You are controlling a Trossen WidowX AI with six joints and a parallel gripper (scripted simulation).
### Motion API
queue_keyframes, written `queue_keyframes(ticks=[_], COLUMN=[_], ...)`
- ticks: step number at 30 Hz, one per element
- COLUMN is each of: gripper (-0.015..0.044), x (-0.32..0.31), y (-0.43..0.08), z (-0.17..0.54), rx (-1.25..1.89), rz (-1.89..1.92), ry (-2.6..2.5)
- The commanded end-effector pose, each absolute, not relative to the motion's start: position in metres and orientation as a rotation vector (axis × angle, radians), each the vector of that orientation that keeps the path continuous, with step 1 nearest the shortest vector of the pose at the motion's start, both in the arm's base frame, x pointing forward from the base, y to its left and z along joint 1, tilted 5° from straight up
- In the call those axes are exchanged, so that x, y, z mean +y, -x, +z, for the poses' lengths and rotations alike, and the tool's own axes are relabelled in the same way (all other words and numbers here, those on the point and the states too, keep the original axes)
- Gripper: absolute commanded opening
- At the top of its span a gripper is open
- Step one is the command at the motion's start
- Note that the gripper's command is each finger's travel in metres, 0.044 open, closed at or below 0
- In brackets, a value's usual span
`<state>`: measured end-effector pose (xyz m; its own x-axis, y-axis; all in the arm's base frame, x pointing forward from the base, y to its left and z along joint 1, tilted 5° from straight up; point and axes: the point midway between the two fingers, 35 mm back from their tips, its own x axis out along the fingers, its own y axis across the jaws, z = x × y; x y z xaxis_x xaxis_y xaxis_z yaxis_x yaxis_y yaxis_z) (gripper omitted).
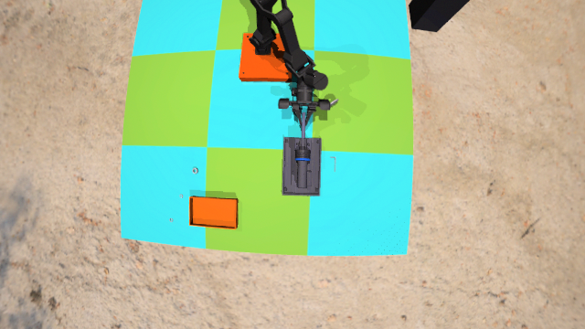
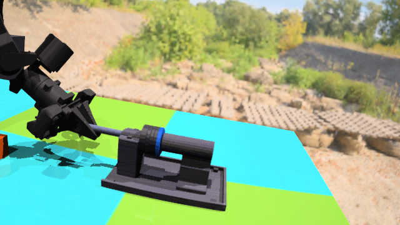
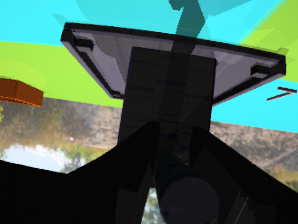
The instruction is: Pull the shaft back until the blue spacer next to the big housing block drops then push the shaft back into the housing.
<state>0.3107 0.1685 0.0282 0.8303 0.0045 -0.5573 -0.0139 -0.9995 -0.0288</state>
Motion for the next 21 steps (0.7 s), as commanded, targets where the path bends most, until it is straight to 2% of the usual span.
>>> queue_keyframes(ticks=[1, 21], gripper=[0.0, 0.0], x=[0.1681, 0.1682], y=[-0.3092, -0.3072], z=[0.0276, 0.0277], rx=[0.01, 0.01], rz=[0.908, 0.908], ry=[2.972, 2.972])
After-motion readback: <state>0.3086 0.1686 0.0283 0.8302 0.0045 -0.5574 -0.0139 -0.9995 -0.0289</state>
